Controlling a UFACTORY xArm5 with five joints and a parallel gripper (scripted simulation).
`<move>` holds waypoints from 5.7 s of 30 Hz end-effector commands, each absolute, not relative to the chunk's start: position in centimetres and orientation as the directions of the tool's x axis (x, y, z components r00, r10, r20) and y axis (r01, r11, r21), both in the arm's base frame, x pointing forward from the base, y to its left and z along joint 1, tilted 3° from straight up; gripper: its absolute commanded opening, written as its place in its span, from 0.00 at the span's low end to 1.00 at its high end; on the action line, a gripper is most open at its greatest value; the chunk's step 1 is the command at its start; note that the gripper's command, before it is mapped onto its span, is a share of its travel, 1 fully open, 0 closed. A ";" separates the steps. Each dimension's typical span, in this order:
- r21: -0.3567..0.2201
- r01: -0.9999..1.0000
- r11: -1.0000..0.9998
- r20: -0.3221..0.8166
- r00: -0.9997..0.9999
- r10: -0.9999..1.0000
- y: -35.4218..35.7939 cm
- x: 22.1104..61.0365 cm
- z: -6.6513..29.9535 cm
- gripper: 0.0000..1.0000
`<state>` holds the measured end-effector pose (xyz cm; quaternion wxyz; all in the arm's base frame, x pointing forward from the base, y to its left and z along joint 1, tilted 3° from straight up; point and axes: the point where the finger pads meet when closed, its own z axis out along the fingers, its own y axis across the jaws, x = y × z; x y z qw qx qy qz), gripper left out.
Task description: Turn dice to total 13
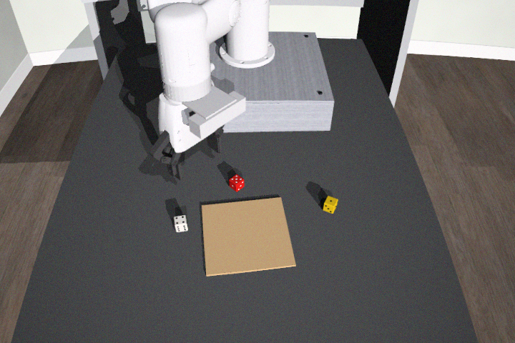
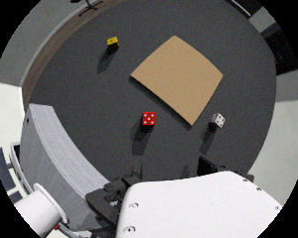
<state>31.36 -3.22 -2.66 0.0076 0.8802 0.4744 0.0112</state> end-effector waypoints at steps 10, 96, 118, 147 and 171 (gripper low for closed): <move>0.026 0.835 -0.550 0.015 0.550 0.835 -2.0 31.6 -2.6 1.00; 0.014 0.835 -0.550 0.020 0.549 0.835 13.5 33.4 6.5 1.00; 0.025 0.931 -0.364 0.030 0.363 0.931 19.0 34.2 8.4 1.00; 0.025 0.910 -0.413 0.037 0.412 0.910 21.2 34.3 7.7 1.00; -0.005 0.432 -0.902 0.044 0.901 0.432 21.2 34.3 5.4 1.00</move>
